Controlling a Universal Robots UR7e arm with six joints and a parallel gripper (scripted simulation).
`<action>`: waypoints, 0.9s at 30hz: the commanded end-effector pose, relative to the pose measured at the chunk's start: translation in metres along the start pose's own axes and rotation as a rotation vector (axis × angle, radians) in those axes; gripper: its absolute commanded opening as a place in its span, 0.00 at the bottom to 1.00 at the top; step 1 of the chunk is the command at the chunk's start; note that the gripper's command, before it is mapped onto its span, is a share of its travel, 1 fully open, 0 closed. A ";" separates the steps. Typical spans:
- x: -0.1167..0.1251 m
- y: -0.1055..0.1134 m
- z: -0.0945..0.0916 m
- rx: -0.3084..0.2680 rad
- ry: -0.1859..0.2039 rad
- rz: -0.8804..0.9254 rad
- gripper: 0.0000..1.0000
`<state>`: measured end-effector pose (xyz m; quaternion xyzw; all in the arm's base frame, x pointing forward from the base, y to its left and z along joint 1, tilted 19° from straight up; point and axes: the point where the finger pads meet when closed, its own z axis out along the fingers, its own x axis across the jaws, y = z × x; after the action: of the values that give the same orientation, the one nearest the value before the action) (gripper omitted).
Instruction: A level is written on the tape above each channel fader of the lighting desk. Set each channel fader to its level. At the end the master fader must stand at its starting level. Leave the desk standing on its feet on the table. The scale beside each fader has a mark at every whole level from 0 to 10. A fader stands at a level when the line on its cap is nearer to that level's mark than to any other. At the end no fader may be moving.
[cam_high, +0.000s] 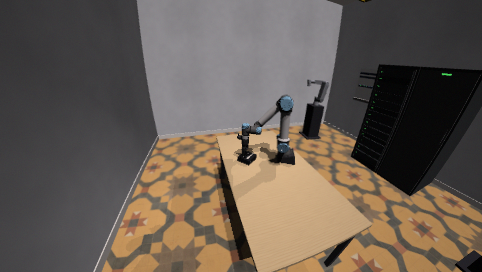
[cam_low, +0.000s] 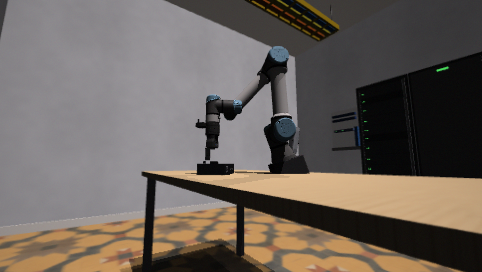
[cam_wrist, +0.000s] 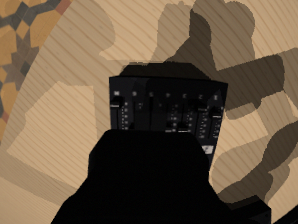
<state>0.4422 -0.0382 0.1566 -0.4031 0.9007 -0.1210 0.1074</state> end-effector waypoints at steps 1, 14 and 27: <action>0.000 0.000 0.000 0.001 -0.001 0.000 0.00; 0.000 0.000 0.000 0.001 -0.001 0.000 0.00; 0.000 0.000 0.000 0.001 -0.001 0.000 0.00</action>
<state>0.4422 -0.0382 0.1566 -0.4031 0.9007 -0.1210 0.1074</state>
